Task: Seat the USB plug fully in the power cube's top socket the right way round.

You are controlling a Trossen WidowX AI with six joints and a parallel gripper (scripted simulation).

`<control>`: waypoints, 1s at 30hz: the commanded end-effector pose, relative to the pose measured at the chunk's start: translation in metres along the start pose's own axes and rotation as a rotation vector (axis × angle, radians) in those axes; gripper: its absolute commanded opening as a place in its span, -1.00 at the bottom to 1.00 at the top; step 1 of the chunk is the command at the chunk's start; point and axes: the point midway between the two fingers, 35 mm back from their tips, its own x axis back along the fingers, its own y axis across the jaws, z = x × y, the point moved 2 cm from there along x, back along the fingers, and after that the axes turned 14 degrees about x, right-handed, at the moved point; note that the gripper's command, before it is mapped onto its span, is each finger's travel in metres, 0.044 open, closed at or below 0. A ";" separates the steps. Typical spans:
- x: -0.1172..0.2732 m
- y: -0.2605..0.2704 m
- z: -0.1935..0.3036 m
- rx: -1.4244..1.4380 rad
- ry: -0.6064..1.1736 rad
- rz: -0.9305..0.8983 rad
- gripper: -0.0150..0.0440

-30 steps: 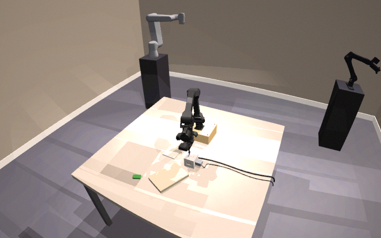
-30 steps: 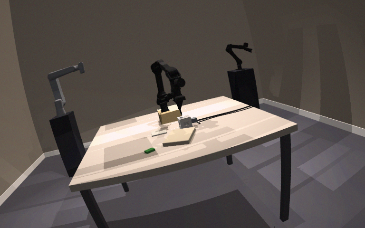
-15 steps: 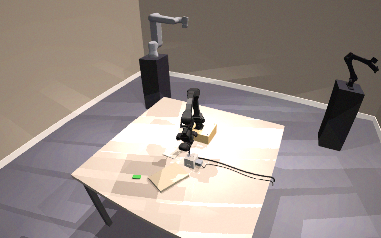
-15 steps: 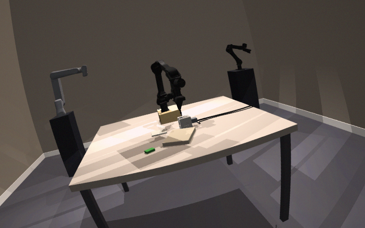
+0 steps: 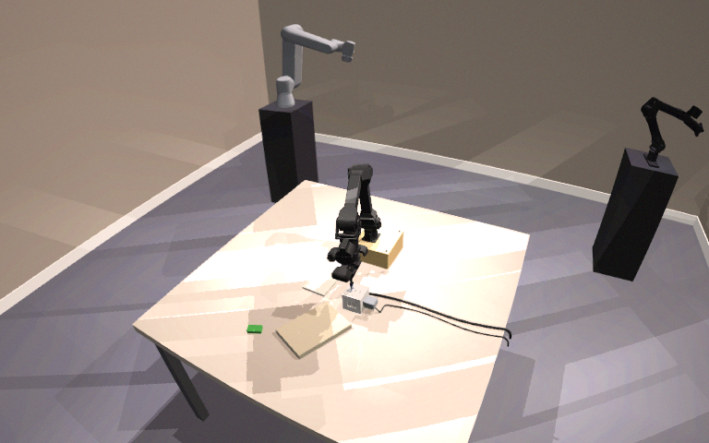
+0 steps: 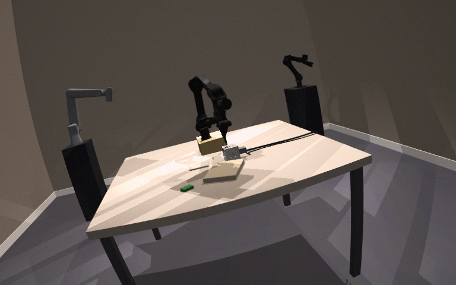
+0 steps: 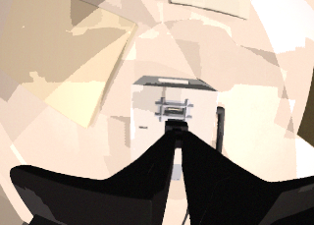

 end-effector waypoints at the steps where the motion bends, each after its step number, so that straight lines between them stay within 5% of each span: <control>1: -0.001 0.000 -0.001 -0.007 -0.008 0.000 -0.49; 30: -0.005 0.000 -0.003 -0.018 -0.024 0.005 -0.49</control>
